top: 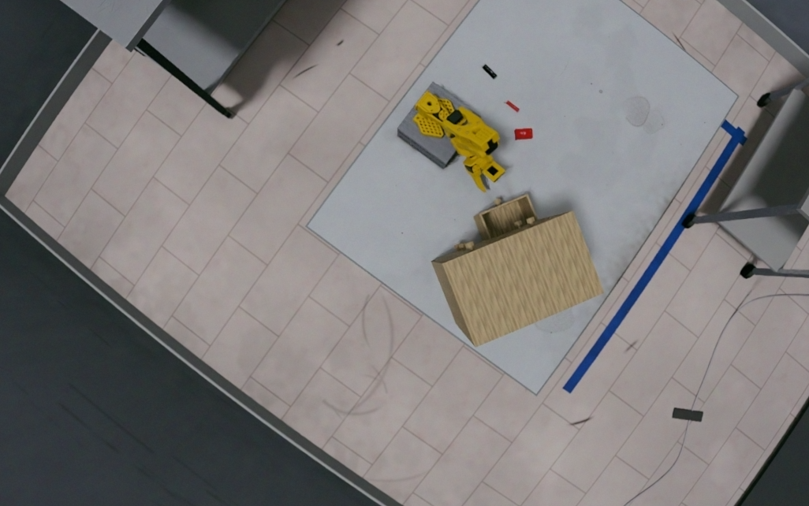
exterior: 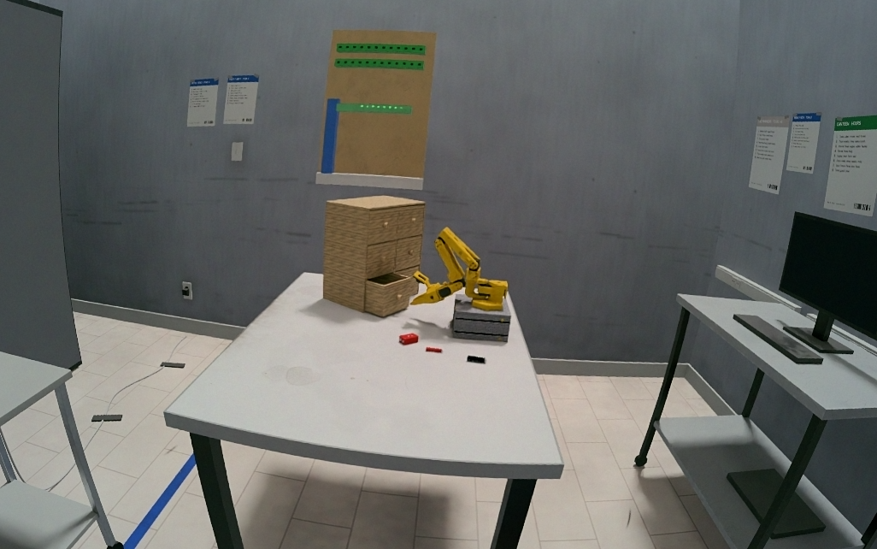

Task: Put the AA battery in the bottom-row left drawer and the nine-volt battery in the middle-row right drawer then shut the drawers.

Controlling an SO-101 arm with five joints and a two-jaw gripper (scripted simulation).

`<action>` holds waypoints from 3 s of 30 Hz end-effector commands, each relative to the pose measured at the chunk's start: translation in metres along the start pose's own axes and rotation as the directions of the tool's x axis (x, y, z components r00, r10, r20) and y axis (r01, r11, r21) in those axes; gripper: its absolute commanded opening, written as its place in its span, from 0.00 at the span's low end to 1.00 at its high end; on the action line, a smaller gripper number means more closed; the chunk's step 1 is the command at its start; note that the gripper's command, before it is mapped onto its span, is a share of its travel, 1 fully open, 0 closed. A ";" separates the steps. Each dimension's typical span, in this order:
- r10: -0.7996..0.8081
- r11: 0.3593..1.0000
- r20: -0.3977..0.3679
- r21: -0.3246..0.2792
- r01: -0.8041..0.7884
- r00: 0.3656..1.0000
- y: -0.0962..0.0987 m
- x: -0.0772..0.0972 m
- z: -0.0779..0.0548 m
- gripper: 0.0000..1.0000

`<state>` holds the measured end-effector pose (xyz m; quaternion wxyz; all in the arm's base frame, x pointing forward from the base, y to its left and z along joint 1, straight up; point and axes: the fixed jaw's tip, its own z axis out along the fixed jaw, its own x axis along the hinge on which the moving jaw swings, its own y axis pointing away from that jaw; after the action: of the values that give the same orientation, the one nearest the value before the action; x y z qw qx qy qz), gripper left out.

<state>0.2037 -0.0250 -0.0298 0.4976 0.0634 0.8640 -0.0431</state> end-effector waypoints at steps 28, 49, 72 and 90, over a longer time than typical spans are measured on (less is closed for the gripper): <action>-0.019 1.000 -0.121 -0.008 0.018 0.993 0.001 -0.019 0.010 0.21; -0.022 1.000 -0.235 -0.009 0.020 0.972 0.000 -0.035 0.001 0.21; -0.025 1.000 -0.346 -0.012 0.022 0.938 -0.001 -0.045 -0.026 0.21; -0.027 1.000 -0.436 -0.015 0.022 0.900 -0.001 -0.046 -0.057 0.21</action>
<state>0.1800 -0.0212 0.0311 0.2890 0.0620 0.9549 -0.0277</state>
